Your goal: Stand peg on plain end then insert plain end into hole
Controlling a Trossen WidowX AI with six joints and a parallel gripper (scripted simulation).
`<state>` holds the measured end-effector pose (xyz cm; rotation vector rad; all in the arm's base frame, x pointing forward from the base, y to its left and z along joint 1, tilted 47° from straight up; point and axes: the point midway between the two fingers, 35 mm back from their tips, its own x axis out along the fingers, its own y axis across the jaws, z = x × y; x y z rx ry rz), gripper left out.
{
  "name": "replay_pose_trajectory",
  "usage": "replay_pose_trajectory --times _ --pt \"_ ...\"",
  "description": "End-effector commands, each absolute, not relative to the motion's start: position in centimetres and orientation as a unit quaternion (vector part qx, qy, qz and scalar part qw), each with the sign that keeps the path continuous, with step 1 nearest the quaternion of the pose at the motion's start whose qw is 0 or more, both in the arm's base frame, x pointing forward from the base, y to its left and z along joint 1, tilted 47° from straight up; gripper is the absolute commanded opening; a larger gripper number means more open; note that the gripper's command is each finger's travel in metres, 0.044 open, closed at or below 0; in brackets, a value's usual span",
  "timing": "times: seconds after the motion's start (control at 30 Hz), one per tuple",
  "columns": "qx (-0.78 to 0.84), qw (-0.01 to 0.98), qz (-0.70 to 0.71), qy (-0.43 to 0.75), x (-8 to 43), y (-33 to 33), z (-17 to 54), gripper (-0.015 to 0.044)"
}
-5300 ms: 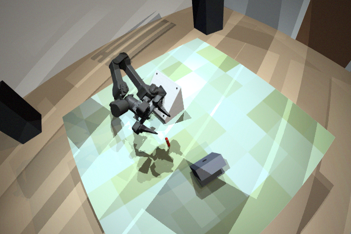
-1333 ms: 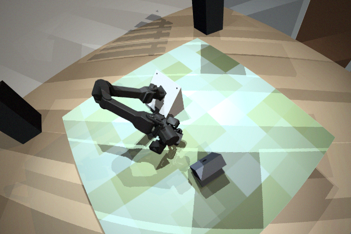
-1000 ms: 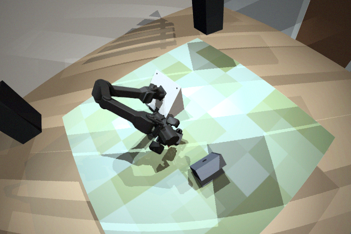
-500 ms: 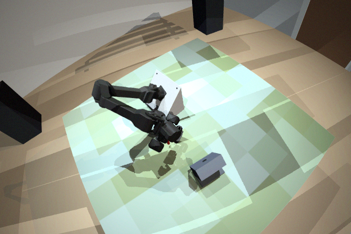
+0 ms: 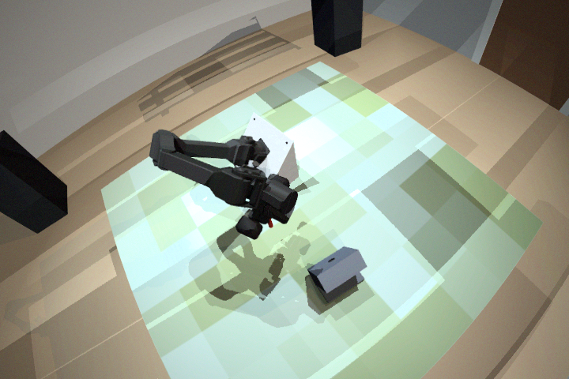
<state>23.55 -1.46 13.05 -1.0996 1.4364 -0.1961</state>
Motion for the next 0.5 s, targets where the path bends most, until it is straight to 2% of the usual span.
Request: replay_pose_trajectory --times 0.0,0.47 --pt "-0.476 0.612 -0.086 0.625 23.5 -1.1 13.3 0.0000" --pt "-0.499 0.619 -0.059 0.604 24.5 -0.4 12.0 0.0000"
